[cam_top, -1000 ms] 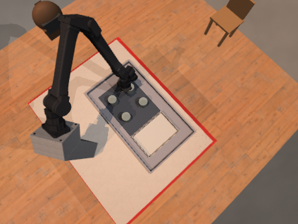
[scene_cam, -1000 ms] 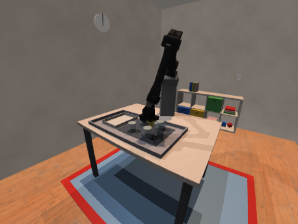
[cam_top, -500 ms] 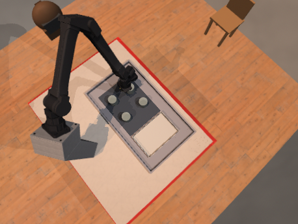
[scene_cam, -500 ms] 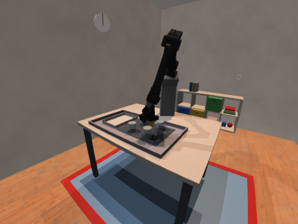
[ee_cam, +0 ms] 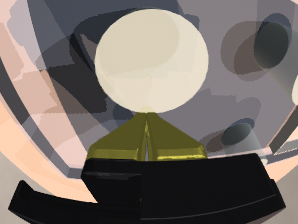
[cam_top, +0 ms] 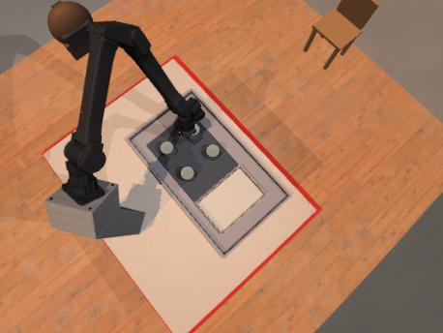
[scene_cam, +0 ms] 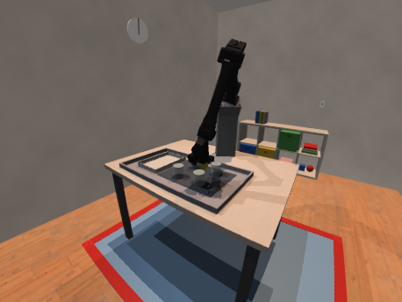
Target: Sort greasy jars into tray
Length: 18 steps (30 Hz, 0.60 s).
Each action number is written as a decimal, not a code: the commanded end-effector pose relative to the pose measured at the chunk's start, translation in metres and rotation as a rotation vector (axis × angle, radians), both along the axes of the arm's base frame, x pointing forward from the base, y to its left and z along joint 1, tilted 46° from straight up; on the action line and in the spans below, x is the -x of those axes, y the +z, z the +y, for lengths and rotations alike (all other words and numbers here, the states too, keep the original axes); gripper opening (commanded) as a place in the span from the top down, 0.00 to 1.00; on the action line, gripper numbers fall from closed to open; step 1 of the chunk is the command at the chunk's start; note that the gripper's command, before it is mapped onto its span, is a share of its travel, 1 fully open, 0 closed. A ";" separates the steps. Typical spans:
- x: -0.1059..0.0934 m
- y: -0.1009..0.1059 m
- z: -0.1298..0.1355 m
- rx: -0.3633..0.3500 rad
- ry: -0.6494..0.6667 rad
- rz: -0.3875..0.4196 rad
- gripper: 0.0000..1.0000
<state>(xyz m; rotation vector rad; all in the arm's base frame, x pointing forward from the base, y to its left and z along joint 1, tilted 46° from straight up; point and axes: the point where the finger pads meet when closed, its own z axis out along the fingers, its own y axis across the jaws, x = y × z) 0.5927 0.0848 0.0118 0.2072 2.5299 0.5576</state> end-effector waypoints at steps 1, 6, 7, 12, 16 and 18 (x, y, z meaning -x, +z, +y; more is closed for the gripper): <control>-0.054 0.044 -0.019 0.011 -0.031 -0.133 1.00; -0.055 0.044 -0.019 0.011 -0.031 -0.133 1.00; -0.055 0.044 -0.019 0.011 -0.031 -0.133 1.00; -0.055 0.045 -0.020 0.011 -0.031 -0.133 1.00; -0.056 0.045 -0.020 0.011 -0.031 -0.133 1.00; -0.056 0.045 -0.020 0.011 -0.031 -0.133 1.00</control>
